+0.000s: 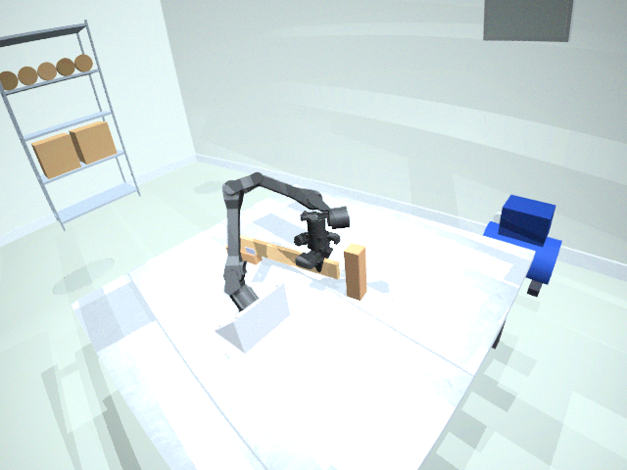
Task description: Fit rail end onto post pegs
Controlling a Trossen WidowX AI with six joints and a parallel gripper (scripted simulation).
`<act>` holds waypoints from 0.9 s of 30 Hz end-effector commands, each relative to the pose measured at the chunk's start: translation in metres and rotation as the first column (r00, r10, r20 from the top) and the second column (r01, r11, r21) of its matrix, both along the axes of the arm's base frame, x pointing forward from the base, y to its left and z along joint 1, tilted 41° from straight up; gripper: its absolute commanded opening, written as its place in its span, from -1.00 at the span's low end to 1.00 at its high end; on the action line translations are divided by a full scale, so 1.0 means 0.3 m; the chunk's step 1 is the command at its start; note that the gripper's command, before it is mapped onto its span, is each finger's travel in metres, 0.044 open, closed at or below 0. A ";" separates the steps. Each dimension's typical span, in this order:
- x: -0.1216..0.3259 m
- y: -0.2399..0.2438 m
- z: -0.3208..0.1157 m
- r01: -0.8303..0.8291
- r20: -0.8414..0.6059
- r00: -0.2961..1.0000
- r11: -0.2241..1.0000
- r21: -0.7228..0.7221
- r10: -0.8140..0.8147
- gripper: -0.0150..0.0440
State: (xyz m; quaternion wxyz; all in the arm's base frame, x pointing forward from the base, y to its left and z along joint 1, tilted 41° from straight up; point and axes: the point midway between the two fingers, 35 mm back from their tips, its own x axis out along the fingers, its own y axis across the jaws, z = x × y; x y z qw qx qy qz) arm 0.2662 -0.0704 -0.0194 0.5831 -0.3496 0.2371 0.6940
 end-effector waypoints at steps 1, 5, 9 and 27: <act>0.010 -0.016 0.001 0.004 0.012 1.000 1.000 -0.007 -0.004 -0.49; 0.010 -0.019 -0.002 0.004 0.012 1.000 1.000 -0.007 -0.004 -0.49; 0.011 -0.021 -0.005 0.004 0.012 1.000 1.000 -0.007 -0.004 -0.49; 0.015 -0.034 -0.015 0.004 0.012 1.000 1.000 -0.007 -0.004 -0.49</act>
